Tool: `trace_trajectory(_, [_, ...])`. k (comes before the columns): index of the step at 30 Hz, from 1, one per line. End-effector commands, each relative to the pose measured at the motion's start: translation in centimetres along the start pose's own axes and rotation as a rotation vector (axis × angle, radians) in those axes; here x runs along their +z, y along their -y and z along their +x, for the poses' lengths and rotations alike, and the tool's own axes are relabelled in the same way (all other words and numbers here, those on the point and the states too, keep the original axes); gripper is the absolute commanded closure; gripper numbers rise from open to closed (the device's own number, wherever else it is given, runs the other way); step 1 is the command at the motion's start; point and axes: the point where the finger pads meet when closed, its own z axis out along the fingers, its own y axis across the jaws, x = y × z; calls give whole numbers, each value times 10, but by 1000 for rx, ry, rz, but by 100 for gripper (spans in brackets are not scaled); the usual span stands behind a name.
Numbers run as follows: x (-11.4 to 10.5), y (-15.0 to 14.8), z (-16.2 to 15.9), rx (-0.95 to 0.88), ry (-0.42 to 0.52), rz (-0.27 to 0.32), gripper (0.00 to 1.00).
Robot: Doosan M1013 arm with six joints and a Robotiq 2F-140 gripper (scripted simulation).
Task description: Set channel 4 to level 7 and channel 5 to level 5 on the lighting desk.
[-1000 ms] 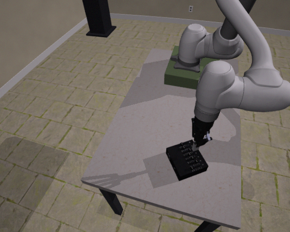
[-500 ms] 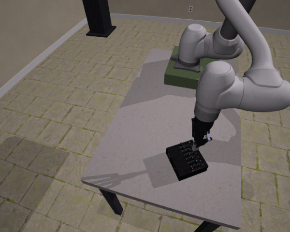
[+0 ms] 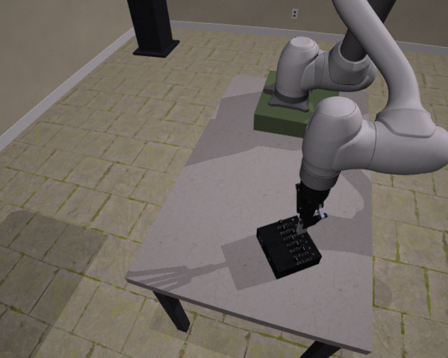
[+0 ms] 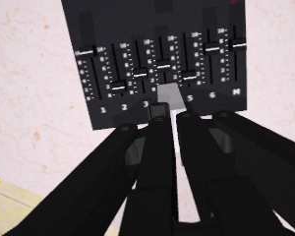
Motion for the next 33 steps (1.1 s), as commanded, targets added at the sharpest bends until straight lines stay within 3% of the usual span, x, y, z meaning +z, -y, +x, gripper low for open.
trace_trajectory(1, [2, 0, 0, 0, 0, 0, 90])
trace_trajectory(33, [17, 0, 0, 0, 0, 0, 90])
